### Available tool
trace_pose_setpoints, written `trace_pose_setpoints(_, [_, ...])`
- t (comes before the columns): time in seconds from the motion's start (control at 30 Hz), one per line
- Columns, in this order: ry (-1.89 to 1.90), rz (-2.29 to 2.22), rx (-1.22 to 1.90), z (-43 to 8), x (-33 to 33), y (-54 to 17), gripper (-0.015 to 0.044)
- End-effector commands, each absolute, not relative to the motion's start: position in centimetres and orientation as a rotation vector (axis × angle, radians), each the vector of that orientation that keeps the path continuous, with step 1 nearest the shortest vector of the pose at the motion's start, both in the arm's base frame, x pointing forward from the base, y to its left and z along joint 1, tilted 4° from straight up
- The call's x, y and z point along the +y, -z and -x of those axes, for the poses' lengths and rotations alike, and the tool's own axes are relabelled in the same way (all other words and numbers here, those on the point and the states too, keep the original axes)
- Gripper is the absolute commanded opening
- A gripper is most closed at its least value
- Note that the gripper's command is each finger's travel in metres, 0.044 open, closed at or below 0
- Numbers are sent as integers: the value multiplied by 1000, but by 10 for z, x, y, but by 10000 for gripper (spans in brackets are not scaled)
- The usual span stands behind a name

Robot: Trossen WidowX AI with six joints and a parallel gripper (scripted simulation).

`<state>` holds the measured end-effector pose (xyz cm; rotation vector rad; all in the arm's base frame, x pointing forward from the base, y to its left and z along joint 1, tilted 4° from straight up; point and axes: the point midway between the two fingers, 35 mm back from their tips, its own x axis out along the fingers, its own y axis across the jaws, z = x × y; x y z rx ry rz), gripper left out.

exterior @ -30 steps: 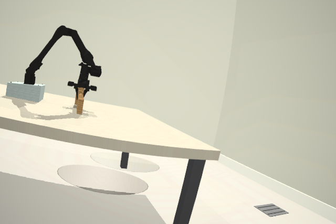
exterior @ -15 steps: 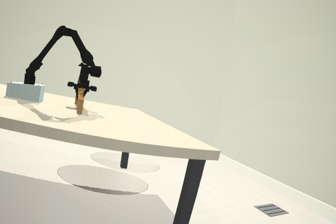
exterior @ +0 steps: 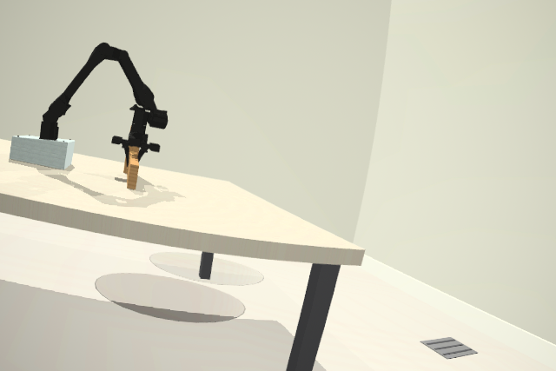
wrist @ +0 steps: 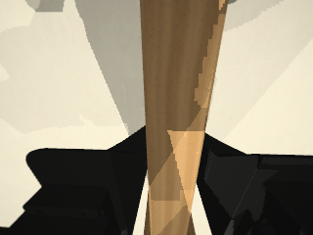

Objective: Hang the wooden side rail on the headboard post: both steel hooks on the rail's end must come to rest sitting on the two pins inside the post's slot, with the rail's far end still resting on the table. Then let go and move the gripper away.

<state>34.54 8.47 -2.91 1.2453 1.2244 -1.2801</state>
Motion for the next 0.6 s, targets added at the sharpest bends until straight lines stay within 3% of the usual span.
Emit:
trace_pose_setpoints(0.0, [1275, -1248, 1224, -346, 85, 29, 0])
trace_pose_setpoints(0.57, [1275, -1248, 1224, -346, 85, 32, 0])
